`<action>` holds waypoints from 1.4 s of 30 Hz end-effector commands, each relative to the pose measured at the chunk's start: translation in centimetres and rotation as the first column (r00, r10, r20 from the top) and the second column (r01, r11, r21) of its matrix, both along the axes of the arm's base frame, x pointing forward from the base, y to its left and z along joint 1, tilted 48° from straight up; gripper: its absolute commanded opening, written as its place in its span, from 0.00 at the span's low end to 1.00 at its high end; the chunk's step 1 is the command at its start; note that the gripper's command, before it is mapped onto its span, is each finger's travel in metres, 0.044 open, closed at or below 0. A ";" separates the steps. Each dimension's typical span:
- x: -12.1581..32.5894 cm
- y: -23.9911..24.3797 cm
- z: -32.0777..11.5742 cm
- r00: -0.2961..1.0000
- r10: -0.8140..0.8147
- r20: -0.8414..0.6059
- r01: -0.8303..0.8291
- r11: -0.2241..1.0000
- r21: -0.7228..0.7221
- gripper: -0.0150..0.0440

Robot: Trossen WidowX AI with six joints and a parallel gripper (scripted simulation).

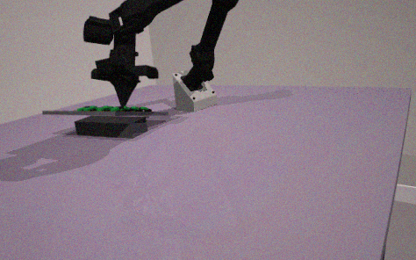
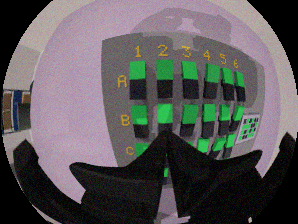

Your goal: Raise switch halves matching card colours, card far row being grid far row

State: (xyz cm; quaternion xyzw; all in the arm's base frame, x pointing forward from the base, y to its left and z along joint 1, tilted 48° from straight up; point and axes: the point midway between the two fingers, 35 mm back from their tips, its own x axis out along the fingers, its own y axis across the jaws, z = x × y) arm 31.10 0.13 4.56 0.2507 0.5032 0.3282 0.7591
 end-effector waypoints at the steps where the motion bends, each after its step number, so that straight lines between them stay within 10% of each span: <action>1: 0.0 0.1 0.0 1.000 -0.002 0.000 0.002 1.000 0.004 0.25; 42: 0.0 -0.3 0.1 1.000 0.001 -0.003 -0.001 1.000 -0.003 0.25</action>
